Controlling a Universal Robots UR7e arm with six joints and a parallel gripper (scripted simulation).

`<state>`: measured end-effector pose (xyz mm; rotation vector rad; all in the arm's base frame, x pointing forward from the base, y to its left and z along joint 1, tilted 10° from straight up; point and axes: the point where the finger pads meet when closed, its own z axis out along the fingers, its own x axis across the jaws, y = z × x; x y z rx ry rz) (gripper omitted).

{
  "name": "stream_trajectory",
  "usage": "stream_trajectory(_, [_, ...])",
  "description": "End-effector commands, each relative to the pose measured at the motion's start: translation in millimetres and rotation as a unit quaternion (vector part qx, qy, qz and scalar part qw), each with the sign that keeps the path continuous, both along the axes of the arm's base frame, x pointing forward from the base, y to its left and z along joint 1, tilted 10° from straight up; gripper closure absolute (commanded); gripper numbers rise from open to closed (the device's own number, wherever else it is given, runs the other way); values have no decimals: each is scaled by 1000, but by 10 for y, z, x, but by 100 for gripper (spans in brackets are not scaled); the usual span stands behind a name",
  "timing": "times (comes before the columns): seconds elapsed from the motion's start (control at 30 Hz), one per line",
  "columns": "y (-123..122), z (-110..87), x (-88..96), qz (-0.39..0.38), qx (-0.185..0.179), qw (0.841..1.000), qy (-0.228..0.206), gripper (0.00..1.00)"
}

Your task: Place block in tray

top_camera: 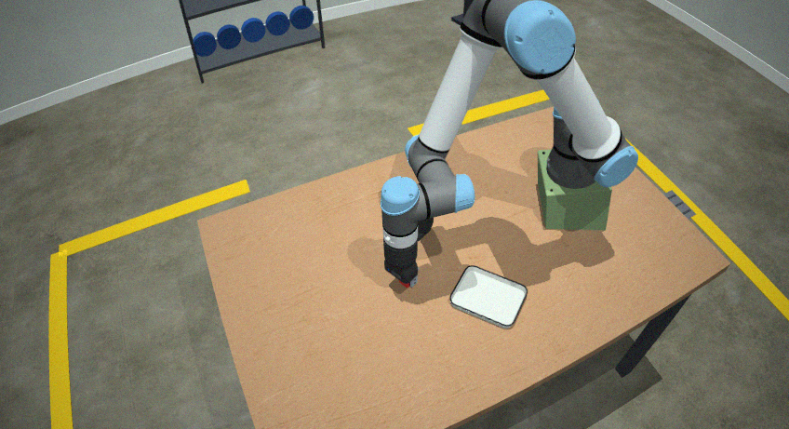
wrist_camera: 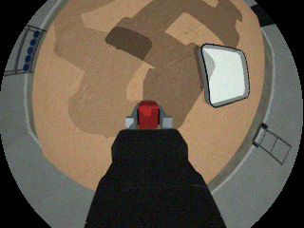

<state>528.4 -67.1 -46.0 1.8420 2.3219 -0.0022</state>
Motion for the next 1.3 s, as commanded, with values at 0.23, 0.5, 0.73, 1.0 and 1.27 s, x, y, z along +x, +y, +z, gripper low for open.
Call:
stream_trajectory(0.23, [-1,7,5,0,0,1000,-1,100])
stream_trajectory(0.5, [-1,7,5,0,0,1000,-1,100])
stream_trajectory(0.73, [2,28,2,0,0,1000,-1,100])
stream_trajectory(1.0, [14,134,-13,0,0,1000,-1,100])
stream_trajectory(1.27, [41,378,-47,0,0,1000,-1,100])
